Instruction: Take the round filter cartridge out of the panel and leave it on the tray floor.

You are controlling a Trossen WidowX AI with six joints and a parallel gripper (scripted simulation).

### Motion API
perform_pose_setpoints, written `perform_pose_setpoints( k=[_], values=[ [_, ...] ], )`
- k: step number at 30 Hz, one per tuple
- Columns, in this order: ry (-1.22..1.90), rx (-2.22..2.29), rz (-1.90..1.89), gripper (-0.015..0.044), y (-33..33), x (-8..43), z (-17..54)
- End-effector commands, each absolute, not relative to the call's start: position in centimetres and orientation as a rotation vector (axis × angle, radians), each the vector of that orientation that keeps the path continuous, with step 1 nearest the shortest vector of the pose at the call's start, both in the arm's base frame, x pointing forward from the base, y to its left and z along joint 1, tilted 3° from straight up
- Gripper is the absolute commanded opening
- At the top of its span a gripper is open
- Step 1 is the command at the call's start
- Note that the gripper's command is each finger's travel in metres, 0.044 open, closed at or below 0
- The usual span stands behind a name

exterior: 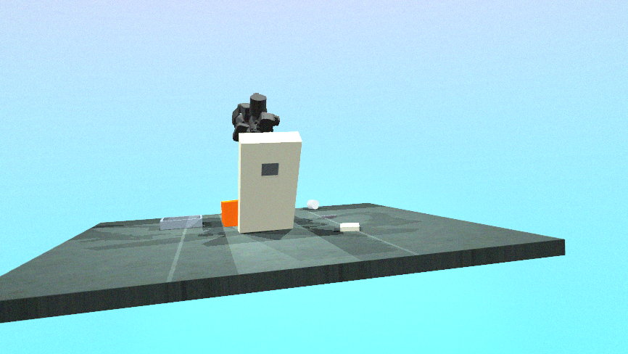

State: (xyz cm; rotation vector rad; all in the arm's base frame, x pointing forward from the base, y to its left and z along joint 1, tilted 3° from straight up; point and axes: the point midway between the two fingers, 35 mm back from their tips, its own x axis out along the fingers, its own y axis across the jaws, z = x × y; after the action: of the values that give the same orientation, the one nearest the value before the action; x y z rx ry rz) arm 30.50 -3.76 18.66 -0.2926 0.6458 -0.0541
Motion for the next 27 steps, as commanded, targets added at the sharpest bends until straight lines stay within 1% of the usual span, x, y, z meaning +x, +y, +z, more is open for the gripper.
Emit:
perform_pose_setpoints(
  k=[1, 20, 27],
  values=[
    [0.654, -0.297, -0.053, 0.0091, -3.9, 31.0, 18.0],
    [0.652, -0.297, -0.053, 0.0091, -4.3, 33.3, 16.1],
    [0.652, -0.297, -0.053, 0.0091, -4.3, 33.4, 15.9]
  ],
)
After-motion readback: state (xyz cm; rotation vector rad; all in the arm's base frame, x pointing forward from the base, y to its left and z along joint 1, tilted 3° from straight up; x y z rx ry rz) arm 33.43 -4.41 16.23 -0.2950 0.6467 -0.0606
